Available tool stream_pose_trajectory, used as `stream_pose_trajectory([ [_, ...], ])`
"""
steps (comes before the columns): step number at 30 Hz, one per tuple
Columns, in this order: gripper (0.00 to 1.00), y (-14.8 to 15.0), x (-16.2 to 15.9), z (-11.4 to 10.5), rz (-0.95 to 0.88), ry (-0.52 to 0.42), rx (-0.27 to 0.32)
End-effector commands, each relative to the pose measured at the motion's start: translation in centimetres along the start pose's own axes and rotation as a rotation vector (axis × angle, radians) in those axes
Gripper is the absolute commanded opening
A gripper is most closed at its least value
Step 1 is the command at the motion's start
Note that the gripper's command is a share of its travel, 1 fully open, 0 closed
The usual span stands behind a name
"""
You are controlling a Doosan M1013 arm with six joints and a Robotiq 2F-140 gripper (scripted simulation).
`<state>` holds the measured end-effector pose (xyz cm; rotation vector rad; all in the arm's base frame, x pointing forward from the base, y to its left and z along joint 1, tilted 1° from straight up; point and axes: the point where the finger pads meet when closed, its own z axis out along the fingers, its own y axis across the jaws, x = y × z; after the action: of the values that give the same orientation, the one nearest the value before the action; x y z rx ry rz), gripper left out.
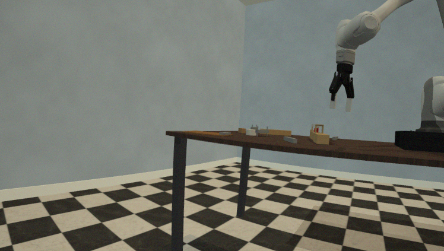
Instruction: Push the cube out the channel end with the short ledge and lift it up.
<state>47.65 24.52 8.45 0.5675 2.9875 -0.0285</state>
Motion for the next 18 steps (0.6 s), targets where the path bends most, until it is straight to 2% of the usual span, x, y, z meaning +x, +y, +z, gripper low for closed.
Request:
stream_pose_trajectory([
  [1, 1.0, 0.0, 0.0, -0.01, 0.0, 0.0, 0.0],
  [17, 1.0, 0.0, 0.0, -0.01, 0.0, 0.0, 0.0],
  [18, 0.0, 0.07, -0.1, 0.0, 0.003, 0.001, 0.0],
])
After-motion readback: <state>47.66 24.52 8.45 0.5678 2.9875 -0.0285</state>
